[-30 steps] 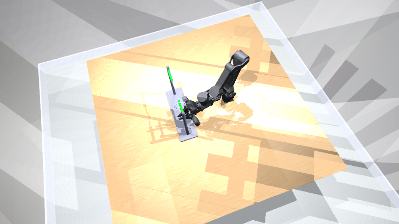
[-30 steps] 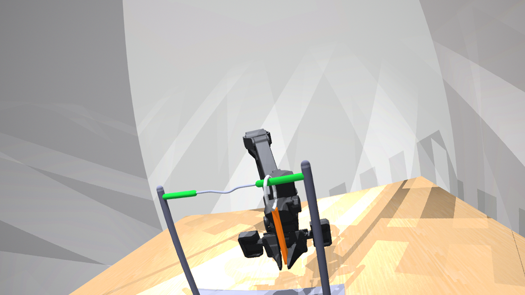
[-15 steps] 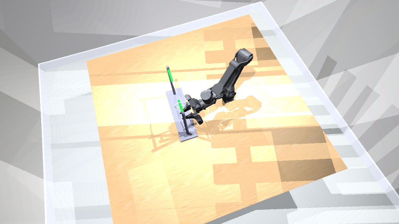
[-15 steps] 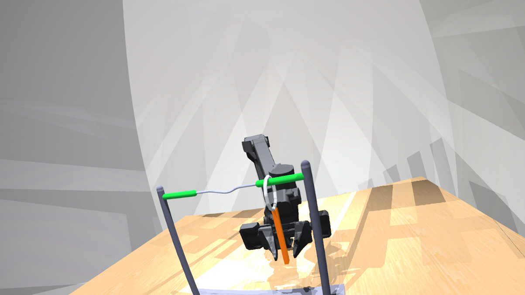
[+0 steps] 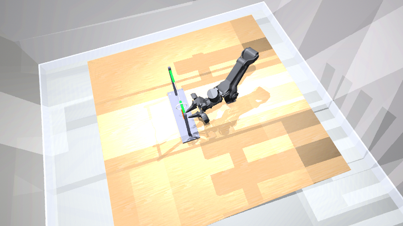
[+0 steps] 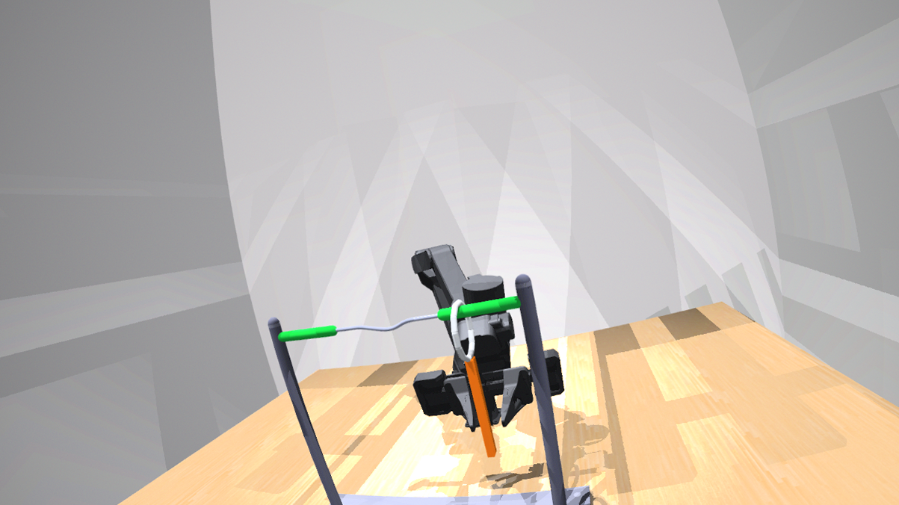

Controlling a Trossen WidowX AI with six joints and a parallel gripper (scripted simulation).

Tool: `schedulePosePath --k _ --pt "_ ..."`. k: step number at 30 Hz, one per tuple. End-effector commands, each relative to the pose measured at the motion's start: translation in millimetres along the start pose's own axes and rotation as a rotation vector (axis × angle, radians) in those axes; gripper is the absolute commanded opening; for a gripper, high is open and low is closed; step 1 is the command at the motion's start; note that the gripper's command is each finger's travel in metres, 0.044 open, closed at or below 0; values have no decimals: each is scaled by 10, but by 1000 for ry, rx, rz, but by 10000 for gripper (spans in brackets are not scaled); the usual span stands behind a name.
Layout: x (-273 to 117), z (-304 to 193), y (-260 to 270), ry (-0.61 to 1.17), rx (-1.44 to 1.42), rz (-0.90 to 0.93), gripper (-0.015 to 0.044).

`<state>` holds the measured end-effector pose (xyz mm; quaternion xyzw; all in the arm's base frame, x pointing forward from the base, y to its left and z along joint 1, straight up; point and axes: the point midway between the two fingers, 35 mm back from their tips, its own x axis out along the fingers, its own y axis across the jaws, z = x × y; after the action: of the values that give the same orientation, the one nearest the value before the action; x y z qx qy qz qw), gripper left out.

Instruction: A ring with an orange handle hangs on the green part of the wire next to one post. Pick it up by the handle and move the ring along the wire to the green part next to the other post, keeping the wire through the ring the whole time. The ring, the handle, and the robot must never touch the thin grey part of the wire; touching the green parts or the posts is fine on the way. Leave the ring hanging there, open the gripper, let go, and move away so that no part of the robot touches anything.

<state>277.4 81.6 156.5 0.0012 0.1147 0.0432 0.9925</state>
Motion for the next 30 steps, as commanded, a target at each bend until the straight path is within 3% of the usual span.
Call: schedulePosePath --k 1,28,30 --pt "-29 -57 -15 13 1 -5 160" --pt "-29 -57 -15 13 1 -5 160" --pt "-67 -28 -3 7 -2 -1 213"
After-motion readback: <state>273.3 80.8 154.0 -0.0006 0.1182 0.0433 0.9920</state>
